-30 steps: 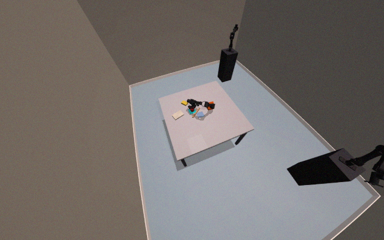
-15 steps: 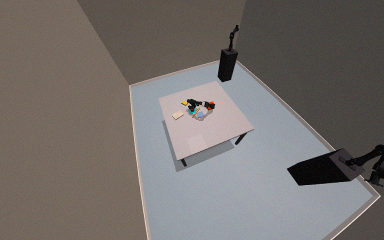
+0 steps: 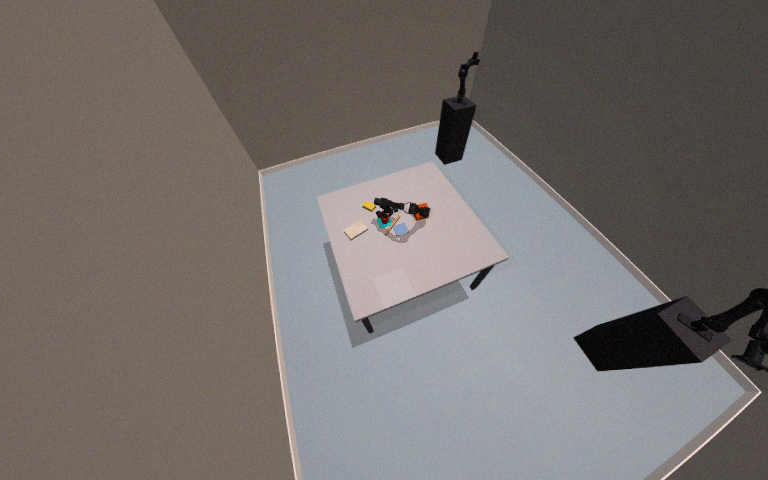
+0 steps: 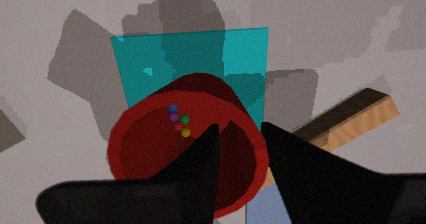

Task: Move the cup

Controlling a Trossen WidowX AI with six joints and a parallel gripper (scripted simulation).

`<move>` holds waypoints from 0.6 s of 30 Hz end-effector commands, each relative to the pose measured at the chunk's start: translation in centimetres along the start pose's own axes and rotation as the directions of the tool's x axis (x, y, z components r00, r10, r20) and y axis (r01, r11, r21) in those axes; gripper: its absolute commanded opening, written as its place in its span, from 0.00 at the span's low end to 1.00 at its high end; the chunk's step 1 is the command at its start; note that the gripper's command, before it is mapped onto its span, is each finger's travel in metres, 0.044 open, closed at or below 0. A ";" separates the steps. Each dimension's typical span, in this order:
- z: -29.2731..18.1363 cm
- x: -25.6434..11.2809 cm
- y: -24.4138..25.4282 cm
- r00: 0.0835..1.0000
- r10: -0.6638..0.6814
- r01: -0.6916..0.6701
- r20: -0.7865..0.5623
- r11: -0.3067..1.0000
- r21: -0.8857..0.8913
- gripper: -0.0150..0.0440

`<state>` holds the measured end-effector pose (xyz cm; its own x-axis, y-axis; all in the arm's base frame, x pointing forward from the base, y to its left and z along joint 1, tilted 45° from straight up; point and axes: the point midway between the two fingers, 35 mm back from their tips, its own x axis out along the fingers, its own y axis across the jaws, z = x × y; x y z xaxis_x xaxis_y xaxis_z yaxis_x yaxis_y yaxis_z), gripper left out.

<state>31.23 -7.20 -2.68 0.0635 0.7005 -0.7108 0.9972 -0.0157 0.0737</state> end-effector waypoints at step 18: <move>0.1 -2.9 0.1 1.000 0.001 -0.001 0.002 1.000 -0.002 0.47</move>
<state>31.23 -8.84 -1.06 0.0653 0.7014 -0.7098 0.9971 -0.0179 0.0739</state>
